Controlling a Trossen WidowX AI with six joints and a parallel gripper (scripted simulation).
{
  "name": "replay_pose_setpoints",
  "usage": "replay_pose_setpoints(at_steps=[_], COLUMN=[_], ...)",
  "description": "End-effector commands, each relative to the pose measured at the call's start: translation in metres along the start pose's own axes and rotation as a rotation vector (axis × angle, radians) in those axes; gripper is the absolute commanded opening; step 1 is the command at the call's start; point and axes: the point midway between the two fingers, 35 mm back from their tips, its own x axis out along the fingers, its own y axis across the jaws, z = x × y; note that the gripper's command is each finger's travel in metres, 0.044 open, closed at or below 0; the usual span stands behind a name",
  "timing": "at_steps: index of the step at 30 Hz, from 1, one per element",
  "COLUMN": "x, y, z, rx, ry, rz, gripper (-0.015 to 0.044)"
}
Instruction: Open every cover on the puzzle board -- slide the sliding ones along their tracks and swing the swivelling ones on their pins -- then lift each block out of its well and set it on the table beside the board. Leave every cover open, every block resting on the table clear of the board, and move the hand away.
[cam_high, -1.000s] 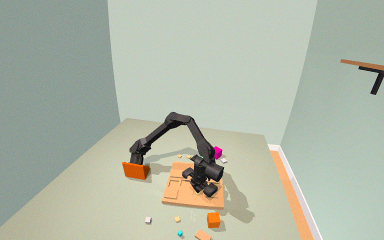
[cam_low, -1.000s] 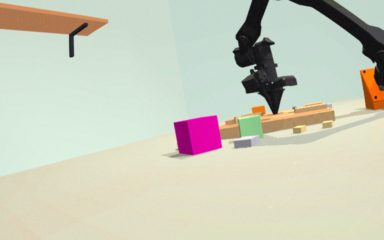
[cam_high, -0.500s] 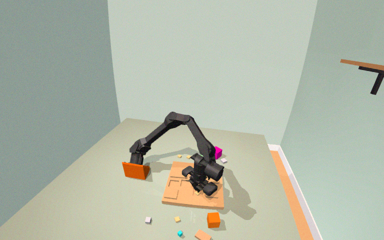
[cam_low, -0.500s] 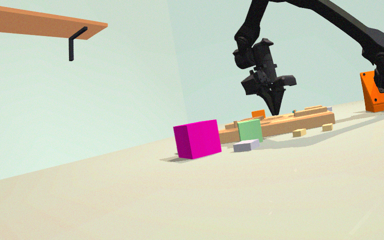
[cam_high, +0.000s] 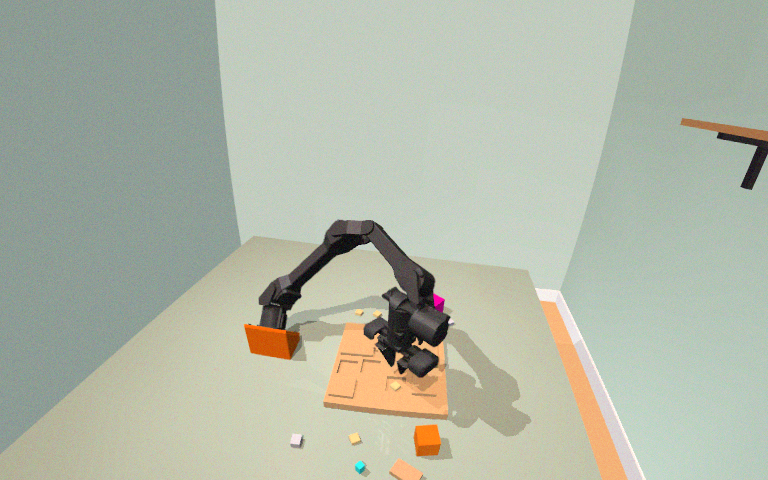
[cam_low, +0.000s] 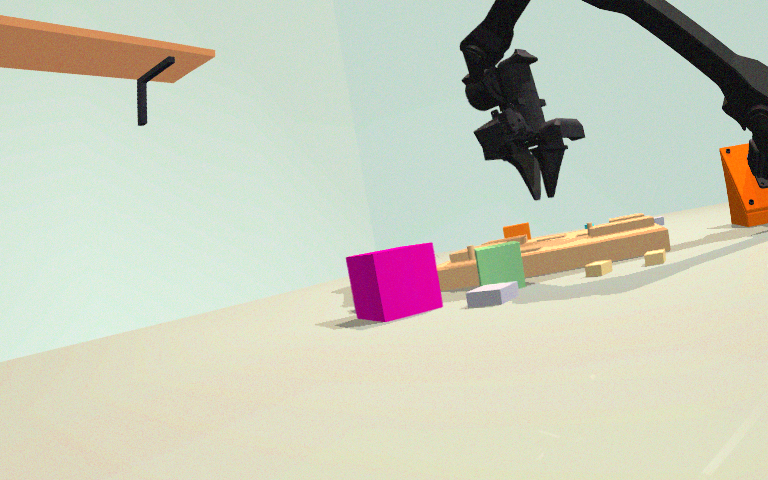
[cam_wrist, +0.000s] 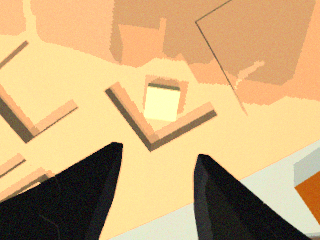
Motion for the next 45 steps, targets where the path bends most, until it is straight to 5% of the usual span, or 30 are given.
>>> replay_pose_setpoints(at_steps=[1,45], x=[0.002,0.024], y=[0.001,0.001], z=[0.001,0.002], rx=[-0.008,0.519], ry=[0.005,0.004], rz=[-0.001,-0.002], gripper=[0.0144,0.0144])
